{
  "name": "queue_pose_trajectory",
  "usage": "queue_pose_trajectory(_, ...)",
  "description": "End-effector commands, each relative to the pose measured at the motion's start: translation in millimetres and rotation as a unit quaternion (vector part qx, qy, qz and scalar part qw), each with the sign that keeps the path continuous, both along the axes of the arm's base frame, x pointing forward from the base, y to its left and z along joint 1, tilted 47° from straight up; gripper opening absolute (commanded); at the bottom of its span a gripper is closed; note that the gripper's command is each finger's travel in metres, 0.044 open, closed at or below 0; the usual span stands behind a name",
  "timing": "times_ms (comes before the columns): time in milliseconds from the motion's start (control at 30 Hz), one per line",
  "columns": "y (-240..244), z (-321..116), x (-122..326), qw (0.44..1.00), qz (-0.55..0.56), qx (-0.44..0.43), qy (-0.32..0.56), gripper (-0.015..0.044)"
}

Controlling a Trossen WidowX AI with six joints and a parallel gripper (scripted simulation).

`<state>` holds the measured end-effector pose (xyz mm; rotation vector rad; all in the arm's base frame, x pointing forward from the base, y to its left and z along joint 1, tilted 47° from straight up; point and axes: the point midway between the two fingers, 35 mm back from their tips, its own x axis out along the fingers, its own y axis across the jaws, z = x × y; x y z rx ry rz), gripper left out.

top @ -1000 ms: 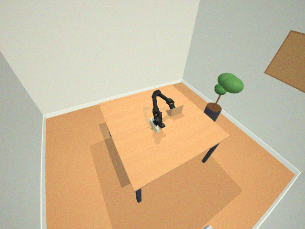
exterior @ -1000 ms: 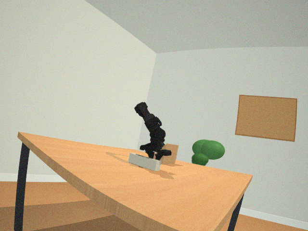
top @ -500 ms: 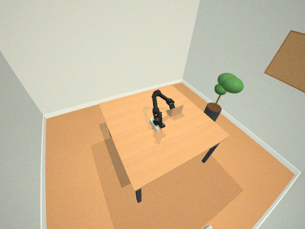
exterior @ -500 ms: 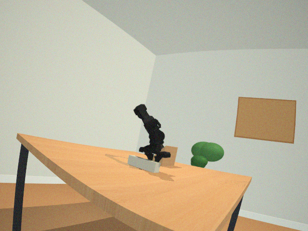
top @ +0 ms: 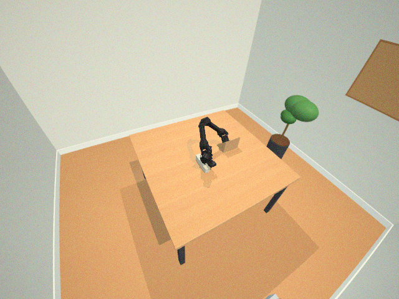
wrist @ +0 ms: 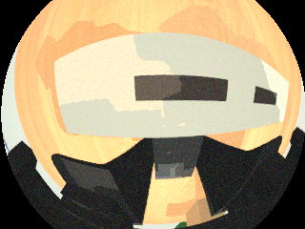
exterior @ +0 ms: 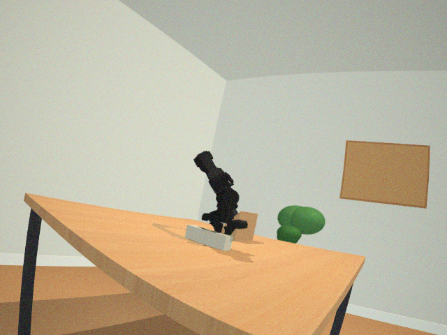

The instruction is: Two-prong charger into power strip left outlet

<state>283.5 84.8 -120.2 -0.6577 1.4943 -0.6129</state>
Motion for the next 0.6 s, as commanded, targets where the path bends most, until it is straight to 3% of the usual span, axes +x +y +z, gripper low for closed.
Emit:
queue_pose_trajectory(0, -0.6, -0.1, 8.3, 1.0, 0.004, 0.0, -0.014, 0.0)
queue_pose_trajectory(567, -2.2, -1.7, 8.3, 1.0, 0.004, 0.0, -0.014, 0.0)
